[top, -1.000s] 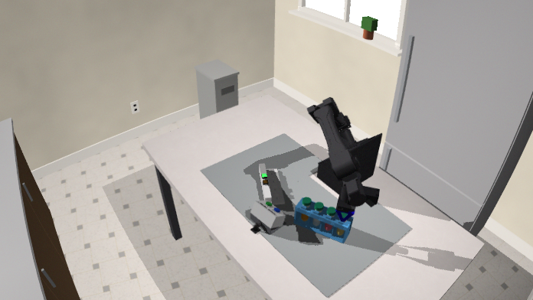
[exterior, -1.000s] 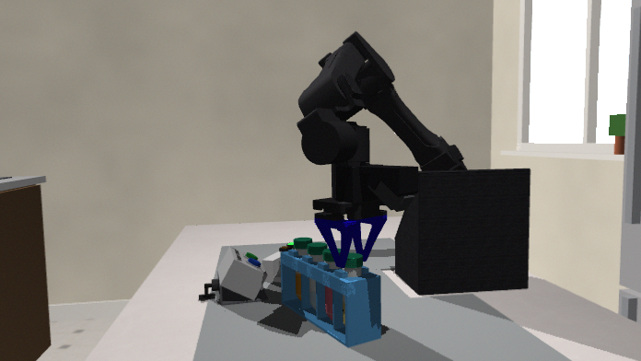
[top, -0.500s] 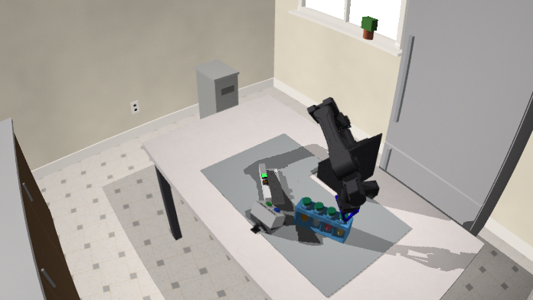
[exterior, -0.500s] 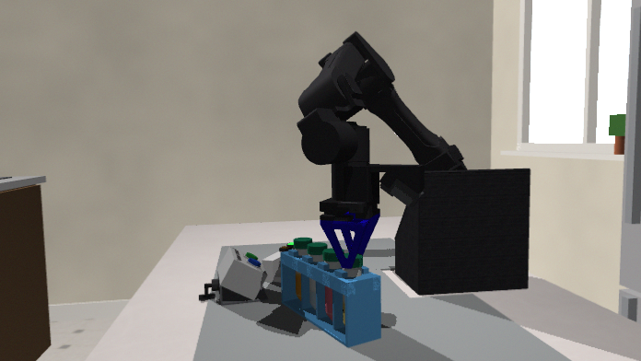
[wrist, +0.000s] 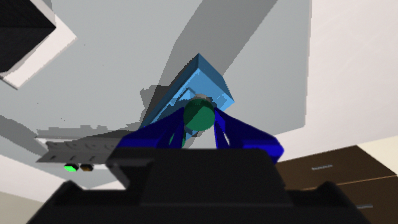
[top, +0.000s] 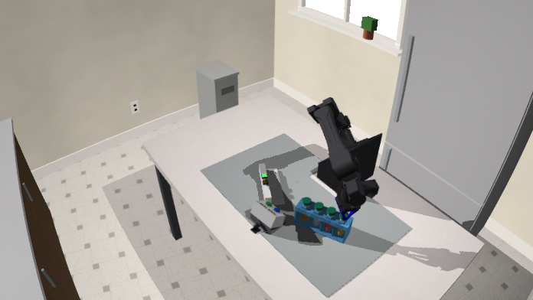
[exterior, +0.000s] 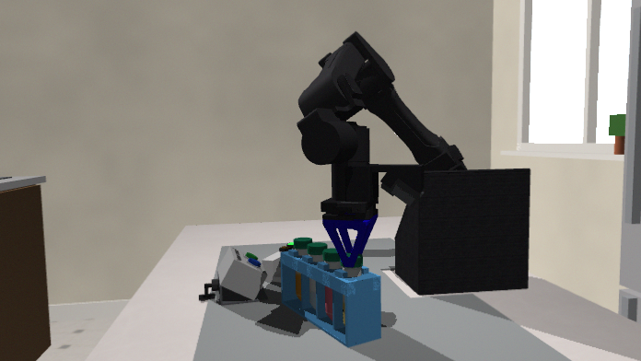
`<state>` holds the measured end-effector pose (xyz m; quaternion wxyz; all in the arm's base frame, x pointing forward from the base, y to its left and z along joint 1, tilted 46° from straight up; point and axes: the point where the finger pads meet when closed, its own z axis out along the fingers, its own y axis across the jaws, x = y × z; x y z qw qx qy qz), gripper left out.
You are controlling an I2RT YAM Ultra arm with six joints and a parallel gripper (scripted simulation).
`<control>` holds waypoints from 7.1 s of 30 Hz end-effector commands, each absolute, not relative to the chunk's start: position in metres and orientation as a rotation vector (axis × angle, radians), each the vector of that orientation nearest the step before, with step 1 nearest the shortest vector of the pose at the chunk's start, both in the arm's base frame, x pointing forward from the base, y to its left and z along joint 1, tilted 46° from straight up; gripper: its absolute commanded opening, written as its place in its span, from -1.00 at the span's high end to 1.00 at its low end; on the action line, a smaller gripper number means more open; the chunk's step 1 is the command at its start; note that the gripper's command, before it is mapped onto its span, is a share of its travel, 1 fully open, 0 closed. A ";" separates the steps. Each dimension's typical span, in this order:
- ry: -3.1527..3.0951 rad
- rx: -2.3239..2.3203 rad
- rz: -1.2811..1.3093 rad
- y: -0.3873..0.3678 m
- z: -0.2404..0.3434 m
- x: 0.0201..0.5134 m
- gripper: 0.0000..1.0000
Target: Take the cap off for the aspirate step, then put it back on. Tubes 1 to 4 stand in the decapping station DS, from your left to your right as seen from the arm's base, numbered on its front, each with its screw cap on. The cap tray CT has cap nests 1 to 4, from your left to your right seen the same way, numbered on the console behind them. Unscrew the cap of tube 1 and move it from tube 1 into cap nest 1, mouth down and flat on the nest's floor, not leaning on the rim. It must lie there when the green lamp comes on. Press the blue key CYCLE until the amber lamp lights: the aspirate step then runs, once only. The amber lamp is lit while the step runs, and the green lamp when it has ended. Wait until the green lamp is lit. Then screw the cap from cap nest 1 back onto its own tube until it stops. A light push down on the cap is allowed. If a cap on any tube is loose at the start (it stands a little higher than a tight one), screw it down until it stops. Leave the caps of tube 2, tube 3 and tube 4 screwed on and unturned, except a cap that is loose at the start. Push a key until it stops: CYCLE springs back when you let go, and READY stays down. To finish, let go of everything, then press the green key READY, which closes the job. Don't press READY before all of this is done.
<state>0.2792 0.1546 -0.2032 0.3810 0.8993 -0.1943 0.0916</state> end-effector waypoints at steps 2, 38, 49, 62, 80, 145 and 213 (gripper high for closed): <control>-0.494 2.307 0.244 0.160 -0.201 0.281 1.00; -2.192 1.374 0.943 0.159 -0.201 0.281 1.00; -2.554 0.889 1.087 0.159 -0.202 0.281 1.00; -2.876 0.172 1.211 0.159 -0.202 0.281 1.00; -3.011 -1.066 1.248 0.158 -0.202 0.281 1.00; -1.856 1.691 0.807 0.158 -0.202 0.281 0.02; -2.824 0.327 1.191 0.157 -0.203 0.281 1.00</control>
